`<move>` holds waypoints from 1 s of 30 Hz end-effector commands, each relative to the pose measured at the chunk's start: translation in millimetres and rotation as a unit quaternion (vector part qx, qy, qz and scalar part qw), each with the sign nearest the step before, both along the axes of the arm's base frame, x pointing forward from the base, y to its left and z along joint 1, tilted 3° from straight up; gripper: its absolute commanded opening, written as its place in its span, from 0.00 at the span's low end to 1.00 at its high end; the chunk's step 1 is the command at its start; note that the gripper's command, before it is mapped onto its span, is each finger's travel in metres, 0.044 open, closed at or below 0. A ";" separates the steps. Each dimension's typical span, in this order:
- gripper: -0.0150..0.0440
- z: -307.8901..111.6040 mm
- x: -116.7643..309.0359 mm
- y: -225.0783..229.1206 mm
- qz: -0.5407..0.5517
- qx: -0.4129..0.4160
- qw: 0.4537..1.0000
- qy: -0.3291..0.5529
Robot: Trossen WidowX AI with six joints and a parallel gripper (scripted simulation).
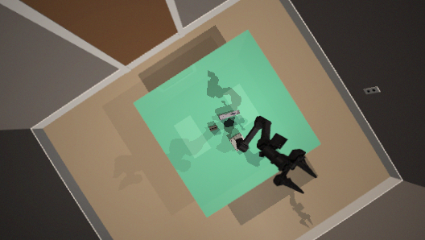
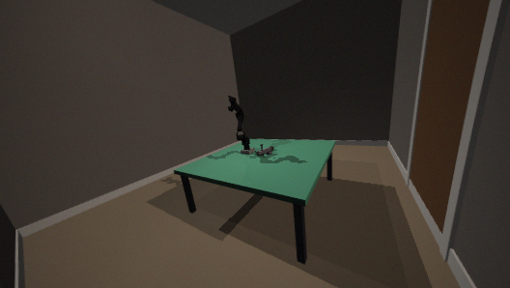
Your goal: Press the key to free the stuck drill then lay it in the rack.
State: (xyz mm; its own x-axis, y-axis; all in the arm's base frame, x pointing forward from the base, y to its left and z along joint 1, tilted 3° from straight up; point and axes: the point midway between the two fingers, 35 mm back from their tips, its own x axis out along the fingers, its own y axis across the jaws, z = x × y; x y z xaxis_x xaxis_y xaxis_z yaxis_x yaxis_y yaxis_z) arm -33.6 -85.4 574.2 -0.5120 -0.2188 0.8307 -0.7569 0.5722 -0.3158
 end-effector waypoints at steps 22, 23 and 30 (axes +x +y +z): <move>0.25 -12.3 -58.3 179.6 -0.143 -0.315 0.937 -0.056; 0.25 -15.9 -56.8 193.1 -0.152 -0.339 0.927 -0.054; 0.25 -50.8 -23.0 282.4 -0.214 -0.502 0.838 -0.007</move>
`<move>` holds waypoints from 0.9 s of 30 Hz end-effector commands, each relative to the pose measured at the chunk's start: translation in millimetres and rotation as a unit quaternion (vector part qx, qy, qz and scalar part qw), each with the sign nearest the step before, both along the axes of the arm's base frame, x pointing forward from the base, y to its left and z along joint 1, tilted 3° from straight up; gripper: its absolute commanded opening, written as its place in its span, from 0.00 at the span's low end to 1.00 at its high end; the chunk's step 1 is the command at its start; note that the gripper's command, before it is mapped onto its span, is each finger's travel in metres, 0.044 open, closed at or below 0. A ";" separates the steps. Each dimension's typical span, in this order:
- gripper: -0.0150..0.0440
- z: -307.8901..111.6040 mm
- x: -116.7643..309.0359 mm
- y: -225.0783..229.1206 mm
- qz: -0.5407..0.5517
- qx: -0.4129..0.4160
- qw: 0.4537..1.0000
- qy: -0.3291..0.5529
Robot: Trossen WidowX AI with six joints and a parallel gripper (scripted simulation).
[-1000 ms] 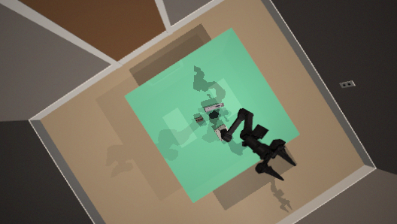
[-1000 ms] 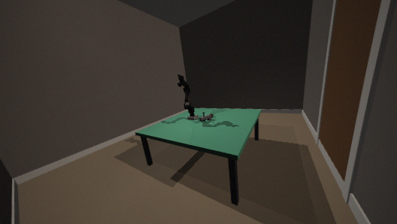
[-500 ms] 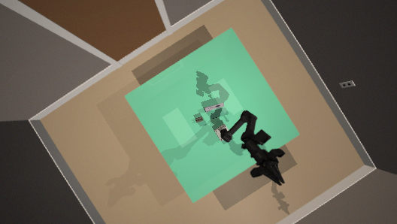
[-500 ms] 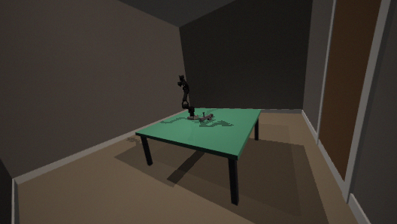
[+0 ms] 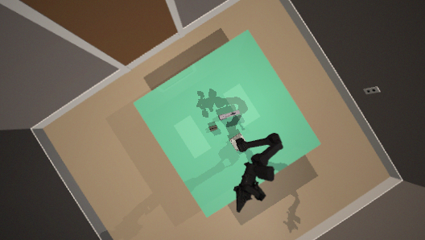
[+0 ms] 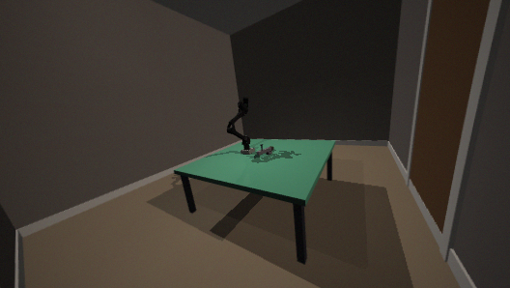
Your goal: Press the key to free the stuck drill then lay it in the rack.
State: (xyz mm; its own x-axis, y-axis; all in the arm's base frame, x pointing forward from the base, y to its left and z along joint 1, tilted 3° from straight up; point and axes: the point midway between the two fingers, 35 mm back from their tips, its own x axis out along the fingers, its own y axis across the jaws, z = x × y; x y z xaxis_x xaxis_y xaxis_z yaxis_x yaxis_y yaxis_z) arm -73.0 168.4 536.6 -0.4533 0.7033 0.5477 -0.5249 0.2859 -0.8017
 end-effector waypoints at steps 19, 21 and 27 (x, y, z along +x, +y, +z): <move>0.25 -180.4 256.7 107.0 -0.365 -0.399 0.763 0.354; 0.25 -202.0 281.8 95.7 -0.393 -0.419 0.715 0.398; 0.25 -265.4 343.1 42.6 -0.462 -0.453 0.551 0.527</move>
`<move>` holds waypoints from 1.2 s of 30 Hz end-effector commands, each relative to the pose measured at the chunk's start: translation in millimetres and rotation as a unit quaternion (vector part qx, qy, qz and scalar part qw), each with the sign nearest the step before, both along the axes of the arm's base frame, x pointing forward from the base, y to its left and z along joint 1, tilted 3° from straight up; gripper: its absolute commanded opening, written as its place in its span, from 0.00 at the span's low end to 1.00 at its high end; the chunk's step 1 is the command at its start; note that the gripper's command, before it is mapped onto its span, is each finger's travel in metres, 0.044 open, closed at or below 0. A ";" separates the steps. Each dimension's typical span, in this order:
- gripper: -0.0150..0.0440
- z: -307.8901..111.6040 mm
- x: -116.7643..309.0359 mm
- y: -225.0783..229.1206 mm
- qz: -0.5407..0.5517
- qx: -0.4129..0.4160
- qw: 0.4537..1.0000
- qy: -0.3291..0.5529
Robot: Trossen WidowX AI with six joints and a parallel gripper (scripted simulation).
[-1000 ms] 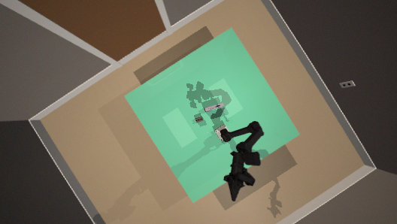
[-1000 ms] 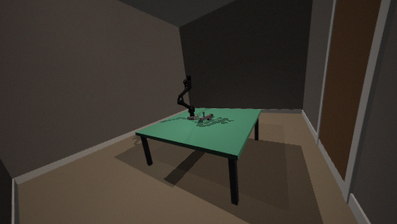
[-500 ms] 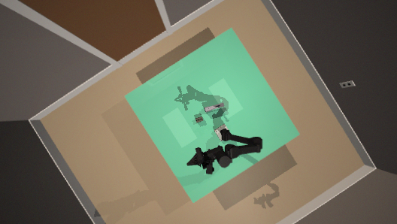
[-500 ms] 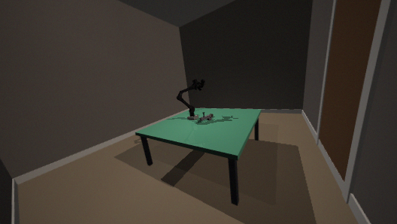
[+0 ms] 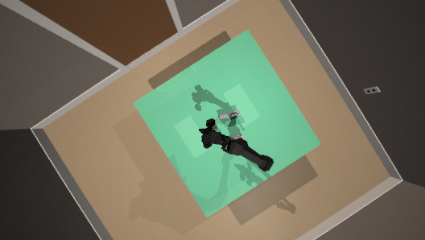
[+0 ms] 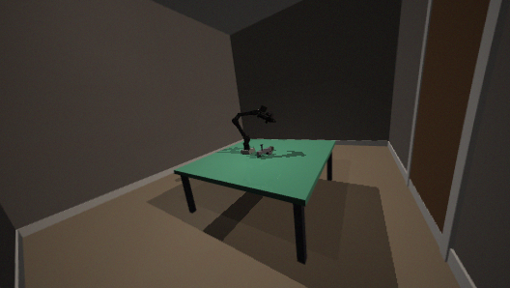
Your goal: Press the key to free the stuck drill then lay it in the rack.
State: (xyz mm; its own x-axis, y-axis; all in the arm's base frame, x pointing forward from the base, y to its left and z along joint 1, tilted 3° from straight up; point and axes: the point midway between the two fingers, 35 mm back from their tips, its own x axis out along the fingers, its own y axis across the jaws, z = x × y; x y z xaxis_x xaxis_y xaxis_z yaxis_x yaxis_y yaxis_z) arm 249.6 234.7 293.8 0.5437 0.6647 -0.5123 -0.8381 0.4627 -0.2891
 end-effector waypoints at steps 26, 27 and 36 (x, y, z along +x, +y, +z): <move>0.25 -171.0 24.7 -262.3 -0.525 -0.115 0.687 0.490; 0.25 -172.5 24.3 -262.6 -0.526 -0.115 0.685 0.491; 0.25 -180.4 23.0 -263.9 -0.527 -0.115 0.683 0.492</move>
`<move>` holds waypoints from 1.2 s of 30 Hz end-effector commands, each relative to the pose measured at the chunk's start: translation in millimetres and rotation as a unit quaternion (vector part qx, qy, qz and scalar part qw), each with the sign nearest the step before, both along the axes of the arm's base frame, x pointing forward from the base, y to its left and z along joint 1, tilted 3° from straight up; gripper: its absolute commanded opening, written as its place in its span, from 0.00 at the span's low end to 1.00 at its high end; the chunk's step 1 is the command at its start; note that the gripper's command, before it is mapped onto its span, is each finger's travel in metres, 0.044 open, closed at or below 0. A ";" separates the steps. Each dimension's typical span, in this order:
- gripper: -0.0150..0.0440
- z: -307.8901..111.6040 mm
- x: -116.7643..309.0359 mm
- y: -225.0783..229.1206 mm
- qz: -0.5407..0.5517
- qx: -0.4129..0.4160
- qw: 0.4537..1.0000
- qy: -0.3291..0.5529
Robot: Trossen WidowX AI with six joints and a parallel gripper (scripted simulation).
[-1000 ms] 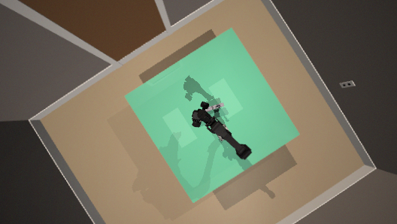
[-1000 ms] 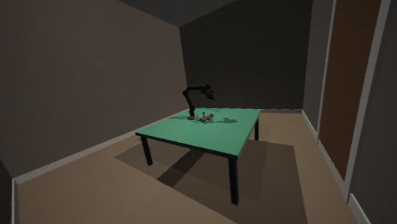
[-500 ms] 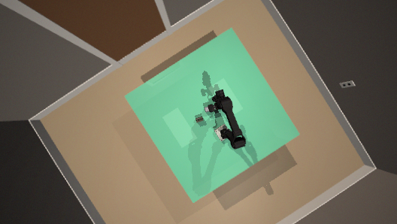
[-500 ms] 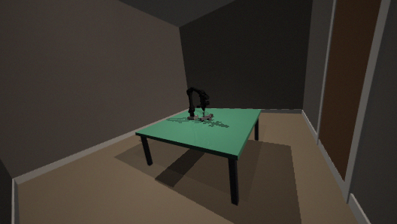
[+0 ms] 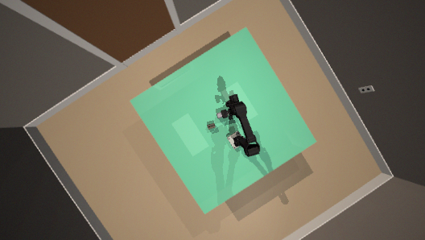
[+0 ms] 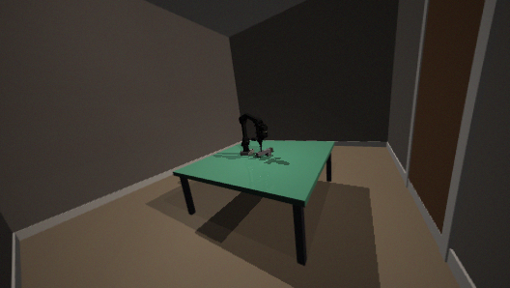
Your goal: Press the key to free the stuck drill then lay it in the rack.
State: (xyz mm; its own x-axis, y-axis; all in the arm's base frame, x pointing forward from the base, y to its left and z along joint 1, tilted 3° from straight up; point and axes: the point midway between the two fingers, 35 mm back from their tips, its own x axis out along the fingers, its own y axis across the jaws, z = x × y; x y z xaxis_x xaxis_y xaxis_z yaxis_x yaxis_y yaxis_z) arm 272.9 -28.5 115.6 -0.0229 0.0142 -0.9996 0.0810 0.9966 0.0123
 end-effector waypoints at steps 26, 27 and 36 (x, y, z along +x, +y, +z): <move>0.25 -13.2 -0.6 0.8 -0.002 -0.002 1.000 0.001; 0.25 -13.5 -0.9 0.8 -0.002 -0.002 1.000 0.001; 0.25 -16.6 -3.5 1.1 -0.002 -0.002 1.000 0.001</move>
